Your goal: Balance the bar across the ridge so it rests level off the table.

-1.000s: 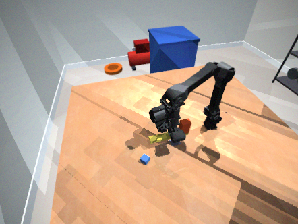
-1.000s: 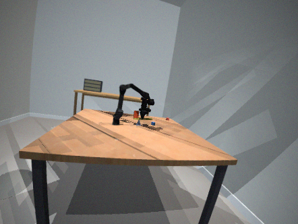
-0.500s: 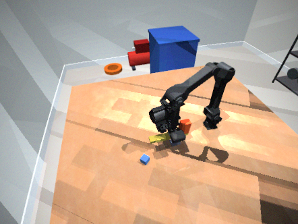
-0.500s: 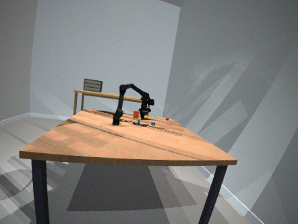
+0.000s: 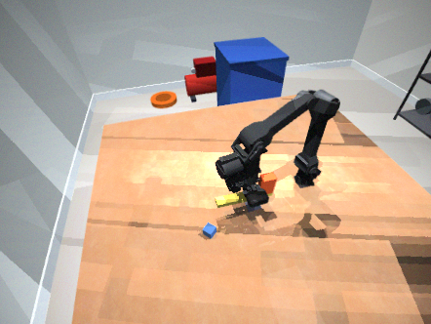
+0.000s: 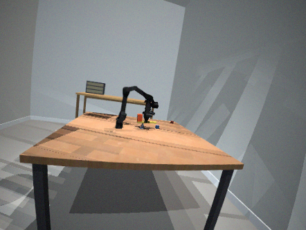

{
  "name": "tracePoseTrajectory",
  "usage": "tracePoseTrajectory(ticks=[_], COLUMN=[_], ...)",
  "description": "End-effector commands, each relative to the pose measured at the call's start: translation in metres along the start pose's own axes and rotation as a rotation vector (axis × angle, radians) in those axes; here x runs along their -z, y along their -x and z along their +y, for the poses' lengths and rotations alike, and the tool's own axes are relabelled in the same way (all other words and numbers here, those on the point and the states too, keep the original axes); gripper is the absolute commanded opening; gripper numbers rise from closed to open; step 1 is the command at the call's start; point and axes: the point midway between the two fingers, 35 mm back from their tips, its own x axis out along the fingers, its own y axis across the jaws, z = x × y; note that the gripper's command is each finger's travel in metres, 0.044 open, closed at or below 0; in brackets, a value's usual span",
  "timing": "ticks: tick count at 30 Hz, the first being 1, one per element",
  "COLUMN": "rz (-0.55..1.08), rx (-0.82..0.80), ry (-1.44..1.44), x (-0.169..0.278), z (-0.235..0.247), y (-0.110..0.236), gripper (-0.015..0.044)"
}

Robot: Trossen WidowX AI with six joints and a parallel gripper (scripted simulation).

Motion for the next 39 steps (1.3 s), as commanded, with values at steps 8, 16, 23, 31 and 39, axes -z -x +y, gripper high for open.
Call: tracePoseTrajectory(ticks=[8, 16, 23, 31, 39], rz=[0.000, 0.000, 0.000, 0.000, 0.000], rx=[-0.003, -0.003, -0.003, -0.003, -0.003], ry=[-0.003, -0.003, -0.003, -0.003, -0.003], x=[0.0001, 0.0002, 0.0003, 0.0003, 0.0003], z=[0.0006, 0.0005, 0.0005, 0.0005, 0.0005], y=[-0.0011, -0.0018, -0.0024, -0.0031, -0.0037], gripper=[0.0000, 0.0000, 0.0000, 0.0000, 0.0000])
